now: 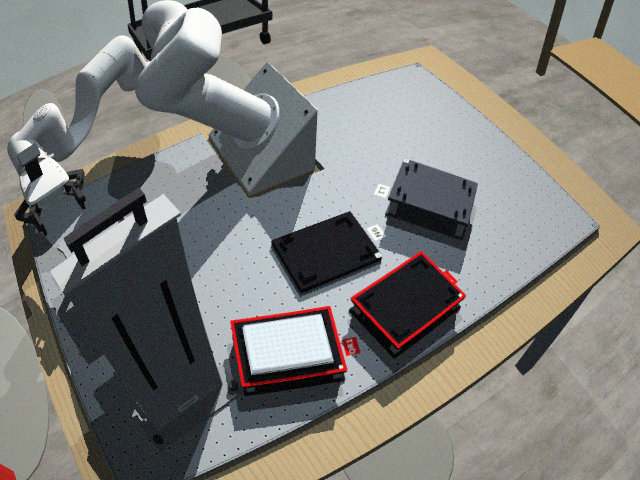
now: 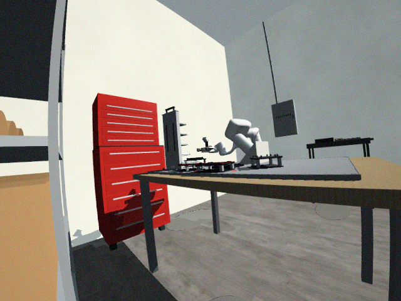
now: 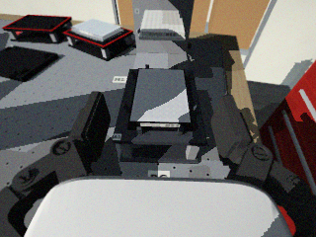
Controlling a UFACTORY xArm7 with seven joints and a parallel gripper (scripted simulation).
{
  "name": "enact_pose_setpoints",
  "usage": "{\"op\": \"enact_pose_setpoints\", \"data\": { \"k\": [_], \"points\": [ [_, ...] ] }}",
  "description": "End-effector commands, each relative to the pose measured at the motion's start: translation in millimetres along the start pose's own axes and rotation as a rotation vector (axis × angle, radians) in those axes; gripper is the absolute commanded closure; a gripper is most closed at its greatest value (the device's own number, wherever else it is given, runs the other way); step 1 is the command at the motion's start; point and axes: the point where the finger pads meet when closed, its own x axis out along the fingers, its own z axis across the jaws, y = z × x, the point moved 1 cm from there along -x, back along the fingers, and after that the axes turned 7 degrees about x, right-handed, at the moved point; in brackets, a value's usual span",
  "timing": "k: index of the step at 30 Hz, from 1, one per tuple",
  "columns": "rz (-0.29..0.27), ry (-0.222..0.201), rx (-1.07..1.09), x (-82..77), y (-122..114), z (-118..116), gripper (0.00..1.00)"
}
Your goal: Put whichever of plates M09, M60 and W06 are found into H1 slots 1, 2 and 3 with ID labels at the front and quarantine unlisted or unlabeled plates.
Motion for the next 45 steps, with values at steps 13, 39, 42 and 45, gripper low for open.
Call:
{"op": "enact_pose_setpoints", "data": {
  "k": [13,39,42,45],
  "points": [
    [-0.002,0.0,-0.002,1.7,39.3,-4.8,0.0],
    [-0.101,-0.013,-0.002,2.9,65.2,-7.9,0.0],
    [-0.134,-0.017,-0.002,2.9,65.5,-7.9,0.0],
    [-0.167,-0.021,-0.002,3.0,65.9,-7.9,0.0]
  ]
}}
